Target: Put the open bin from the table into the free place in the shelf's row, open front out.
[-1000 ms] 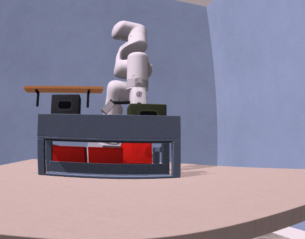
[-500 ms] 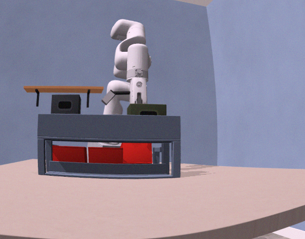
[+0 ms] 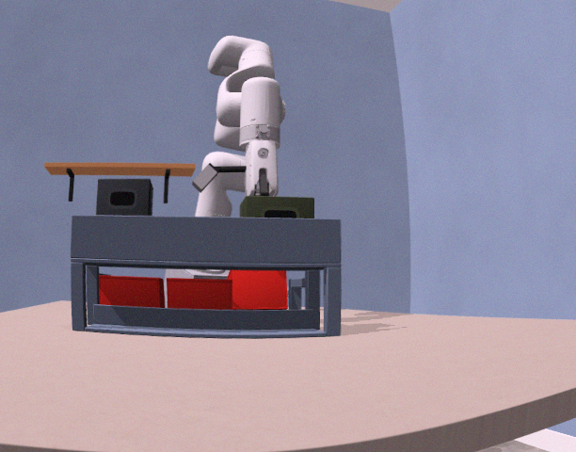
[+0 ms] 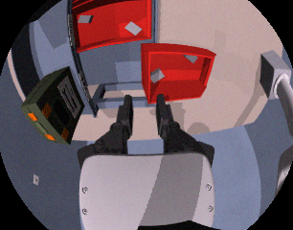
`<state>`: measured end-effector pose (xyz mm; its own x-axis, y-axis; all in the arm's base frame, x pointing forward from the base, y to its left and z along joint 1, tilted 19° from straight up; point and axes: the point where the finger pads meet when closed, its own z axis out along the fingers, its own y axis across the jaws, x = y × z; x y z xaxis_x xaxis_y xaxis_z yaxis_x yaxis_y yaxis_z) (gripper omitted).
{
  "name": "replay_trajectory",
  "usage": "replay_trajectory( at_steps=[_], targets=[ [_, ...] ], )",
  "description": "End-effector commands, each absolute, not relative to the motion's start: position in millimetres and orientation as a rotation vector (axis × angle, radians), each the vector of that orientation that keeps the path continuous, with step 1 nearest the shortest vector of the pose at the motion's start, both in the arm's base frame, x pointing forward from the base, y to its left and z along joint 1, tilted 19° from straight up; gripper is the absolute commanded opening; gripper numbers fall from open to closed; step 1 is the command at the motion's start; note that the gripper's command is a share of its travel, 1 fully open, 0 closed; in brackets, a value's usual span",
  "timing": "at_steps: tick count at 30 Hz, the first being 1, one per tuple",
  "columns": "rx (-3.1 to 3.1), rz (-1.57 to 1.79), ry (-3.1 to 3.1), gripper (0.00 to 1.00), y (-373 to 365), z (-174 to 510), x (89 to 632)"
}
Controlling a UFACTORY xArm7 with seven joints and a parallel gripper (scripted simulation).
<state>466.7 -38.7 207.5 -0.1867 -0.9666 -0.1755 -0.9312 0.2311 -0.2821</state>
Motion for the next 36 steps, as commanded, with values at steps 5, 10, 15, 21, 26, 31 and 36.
replay_trajectory(
  at_steps=[5, 10, 15, 21, 26, 31, 36],
  targets=[
    [-1.763, -0.164, 2.194, 0.33, -39, 210, 468],
    [-1.763, -0.164, 2.194, 0.33, -39, 210, 468],
    [-1.762, -0.165, 2.194, 0.33, -29, 188, 435],
    [-1.762, -0.165, 2.193, 0.33, -26, 183, 427],
    [-1.762, -0.165, 2.193, 0.33, -26, 183, 427],
    [-1.762, -0.165, 2.193, 0.33, -19, 167, 404],
    [-1.762, -0.164, 2.194, 0.33, -14, 157, 387]
  ],
)
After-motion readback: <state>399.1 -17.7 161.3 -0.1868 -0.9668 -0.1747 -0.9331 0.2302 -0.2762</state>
